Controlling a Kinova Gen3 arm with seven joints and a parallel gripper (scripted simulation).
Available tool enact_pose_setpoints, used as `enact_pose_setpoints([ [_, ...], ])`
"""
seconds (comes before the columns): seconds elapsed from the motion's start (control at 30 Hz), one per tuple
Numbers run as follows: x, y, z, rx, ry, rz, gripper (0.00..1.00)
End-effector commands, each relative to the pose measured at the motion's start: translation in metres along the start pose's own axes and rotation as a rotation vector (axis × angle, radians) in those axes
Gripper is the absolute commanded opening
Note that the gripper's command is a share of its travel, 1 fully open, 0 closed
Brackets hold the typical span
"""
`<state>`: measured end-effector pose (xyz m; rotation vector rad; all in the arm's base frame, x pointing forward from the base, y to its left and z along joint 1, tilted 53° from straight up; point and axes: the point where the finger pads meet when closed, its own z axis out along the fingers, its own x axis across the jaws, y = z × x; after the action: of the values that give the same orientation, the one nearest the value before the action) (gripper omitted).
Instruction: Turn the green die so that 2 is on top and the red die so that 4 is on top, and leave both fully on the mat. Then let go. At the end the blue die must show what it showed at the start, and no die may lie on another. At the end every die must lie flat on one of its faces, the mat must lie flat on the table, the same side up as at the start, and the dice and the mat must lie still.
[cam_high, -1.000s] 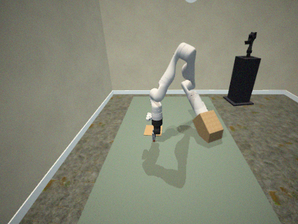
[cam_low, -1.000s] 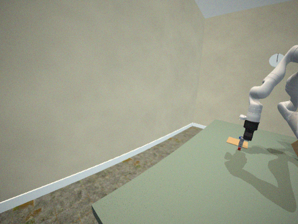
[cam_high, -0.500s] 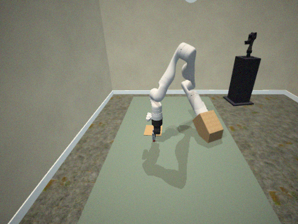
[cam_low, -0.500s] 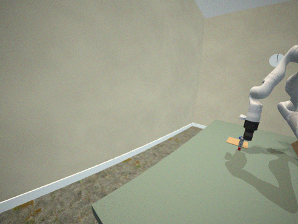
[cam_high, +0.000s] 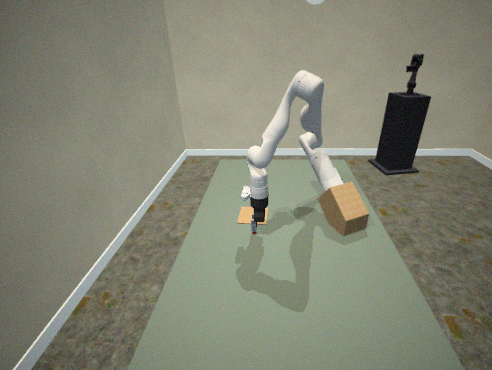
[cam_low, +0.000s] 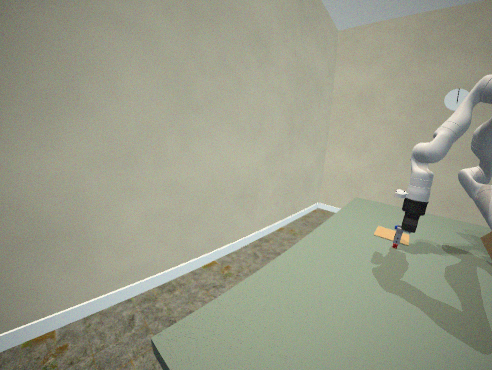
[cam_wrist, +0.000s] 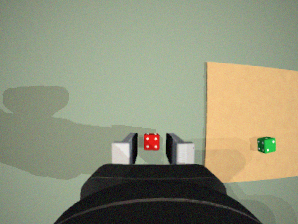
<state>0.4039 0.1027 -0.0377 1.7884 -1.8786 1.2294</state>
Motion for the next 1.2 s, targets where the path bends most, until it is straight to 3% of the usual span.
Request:
enact_pose_setpoints([
  [0.0, -0.001, 0.000, -0.001, 0.001, -0.002, 0.000, 0.64],
  [1.17, -0.001, 0.000, 0.021, 0.001, -0.002, 0.000, 0.64],
])
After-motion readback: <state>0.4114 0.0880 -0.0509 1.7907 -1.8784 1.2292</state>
